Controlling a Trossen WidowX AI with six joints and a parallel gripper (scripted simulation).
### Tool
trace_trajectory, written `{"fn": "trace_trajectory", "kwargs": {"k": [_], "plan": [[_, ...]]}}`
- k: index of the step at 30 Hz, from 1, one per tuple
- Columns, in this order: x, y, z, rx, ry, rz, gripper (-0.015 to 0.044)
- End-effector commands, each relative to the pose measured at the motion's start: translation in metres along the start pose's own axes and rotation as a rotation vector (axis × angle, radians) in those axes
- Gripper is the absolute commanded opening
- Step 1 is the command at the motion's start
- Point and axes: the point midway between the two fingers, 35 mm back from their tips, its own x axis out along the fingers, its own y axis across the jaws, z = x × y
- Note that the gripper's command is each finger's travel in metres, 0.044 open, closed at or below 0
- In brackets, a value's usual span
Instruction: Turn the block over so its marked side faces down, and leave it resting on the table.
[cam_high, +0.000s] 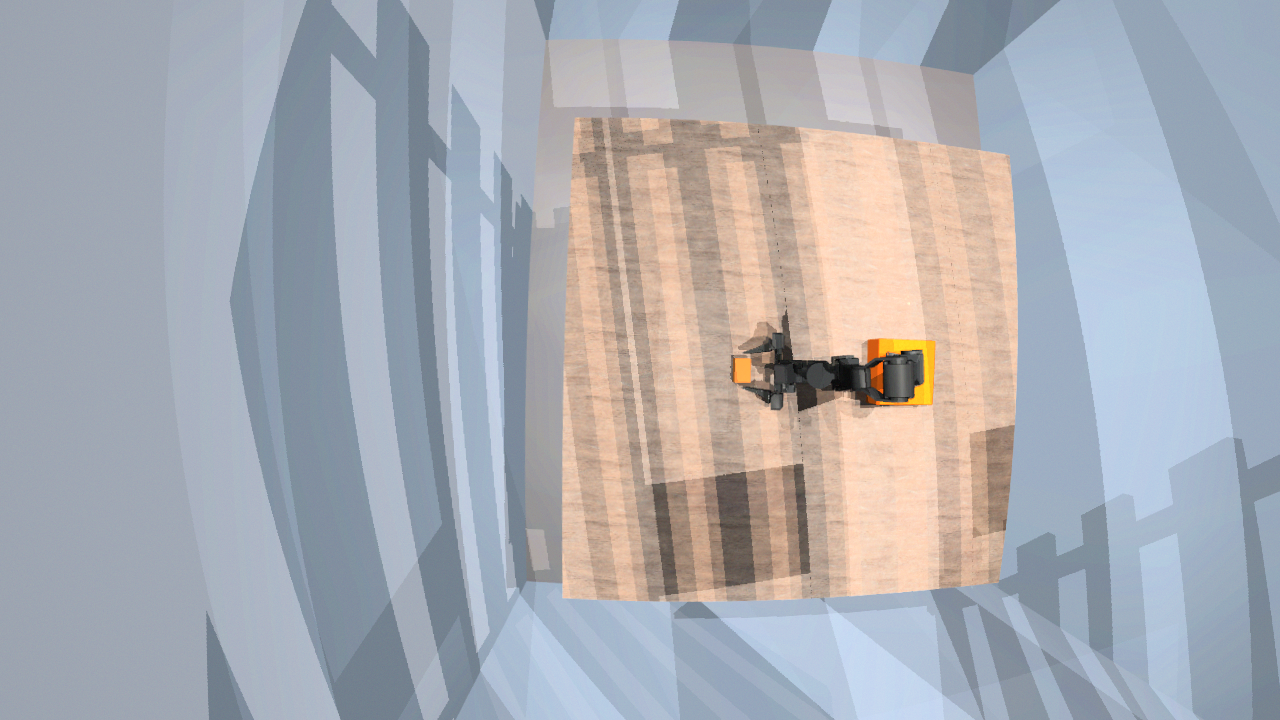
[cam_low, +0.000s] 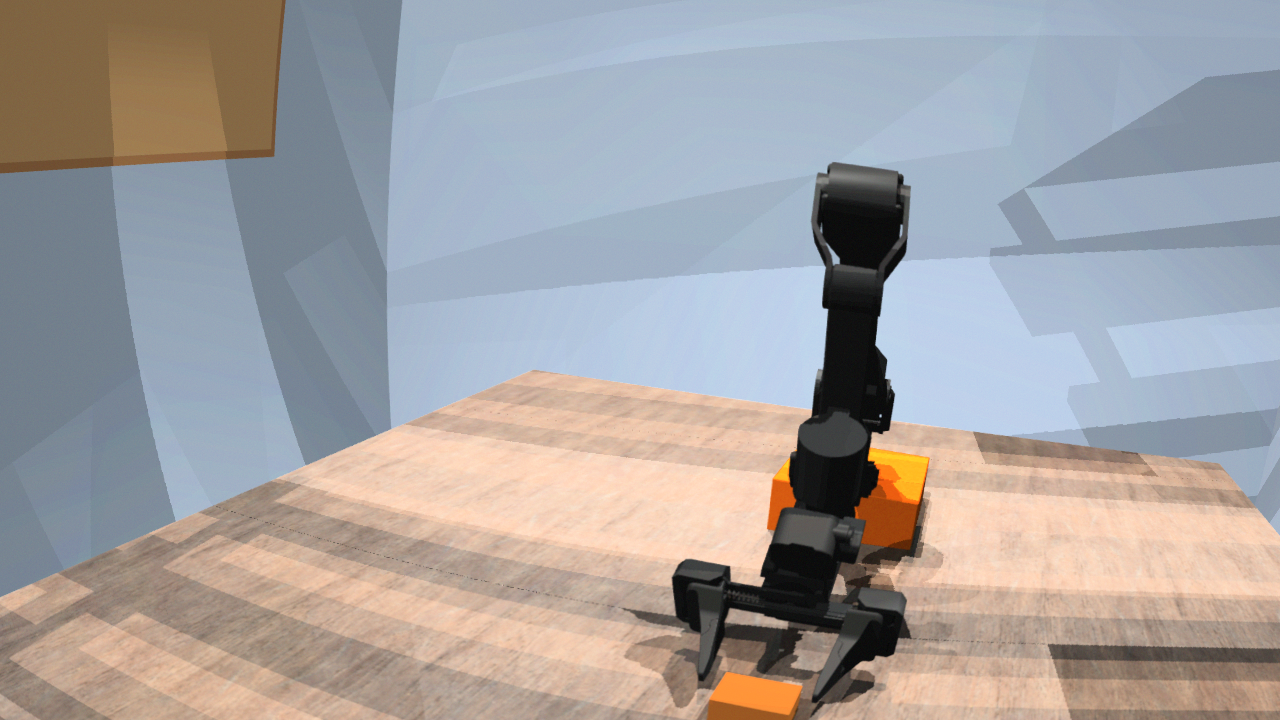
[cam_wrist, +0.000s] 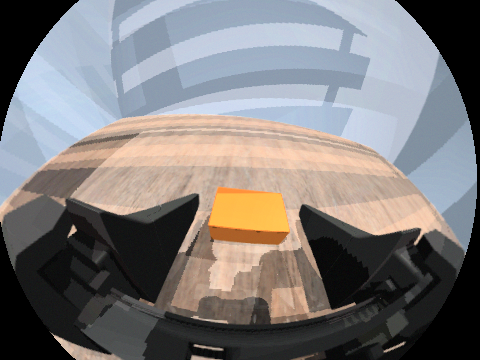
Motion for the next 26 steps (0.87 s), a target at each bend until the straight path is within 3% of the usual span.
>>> {"fn": "trace_trajectory", "kwargs": {"k": [1,26], "plan": [[-0.0004,-0.0006,0.0,0.003,0.0,-0.004,0.044],[-0.0004,-0.0006,0.0,0.003,0.0,-0.004,0.044]]}}
